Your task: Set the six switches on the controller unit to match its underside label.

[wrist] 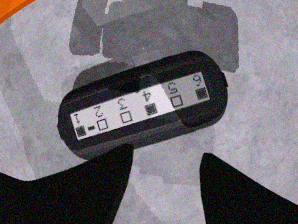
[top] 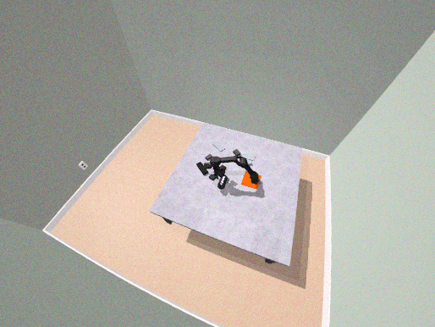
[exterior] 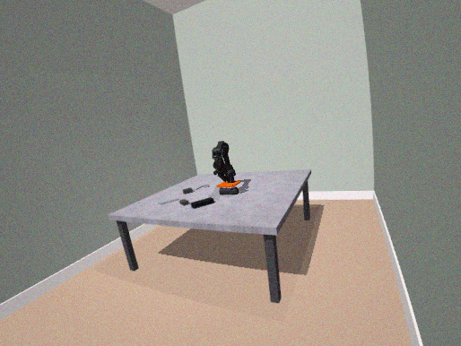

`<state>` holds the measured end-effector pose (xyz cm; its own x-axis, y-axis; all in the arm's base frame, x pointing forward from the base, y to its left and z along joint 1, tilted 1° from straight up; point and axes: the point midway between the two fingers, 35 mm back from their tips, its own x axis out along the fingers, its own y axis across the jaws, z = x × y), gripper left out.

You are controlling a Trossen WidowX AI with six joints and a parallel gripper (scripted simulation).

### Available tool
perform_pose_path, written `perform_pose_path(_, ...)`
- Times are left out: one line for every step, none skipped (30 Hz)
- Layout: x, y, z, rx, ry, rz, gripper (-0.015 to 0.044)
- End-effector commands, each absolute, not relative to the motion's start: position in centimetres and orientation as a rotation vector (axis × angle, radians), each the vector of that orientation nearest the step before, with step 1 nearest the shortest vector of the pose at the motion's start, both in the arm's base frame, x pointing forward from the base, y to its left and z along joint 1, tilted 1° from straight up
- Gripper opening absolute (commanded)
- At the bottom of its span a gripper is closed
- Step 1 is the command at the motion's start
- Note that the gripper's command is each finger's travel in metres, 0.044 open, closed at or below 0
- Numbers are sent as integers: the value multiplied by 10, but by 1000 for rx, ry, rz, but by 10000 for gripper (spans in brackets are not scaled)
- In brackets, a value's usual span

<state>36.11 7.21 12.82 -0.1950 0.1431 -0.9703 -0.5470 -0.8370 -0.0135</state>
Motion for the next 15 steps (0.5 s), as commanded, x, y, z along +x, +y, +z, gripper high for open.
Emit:
perform_pose_path(358, 76, 126, -1461, 773, 1872, 262)
perform_pose_path(357, 77, 126, -1413, 844, 1813, 289)
perform_pose_path(357, 78, 126, -1364, 911, 1752, 315)
perform_pose_path(356, 79, 126, -1314, 975, 1690, 341)
perform_pose_path(356, 80, 125, -1263, 1036, 1626, 367)
perform_pose_path(355, 81, 125, -1211, 1094, 1562, 394)
perform_pose_path(355, 82, 125, -1158, 1149, 1496, 420)
perform_pose_path(354, 83, 124, -1105, 1200, 1429, 440)
perform_pose_path(354, 84, 124, -1051, 1249, 1361, 440)
perform_pose_path(353, 85, 124, -996, 1295, 1292, 440)
perform_pose_path(353, 87, 124, -940, 1337, 1222, 440)
perform_pose_path(352, 88, 123, -883, 1377, 1152, 440)
perform_pose_path(352, 89, 123, -826, 1414, 1081, 440)
perform_pose_path(351, 90, 123, -768, 1448, 1010, 440)
perform_pose_path(351, 91, 122, -710, 1480, 938, 440)
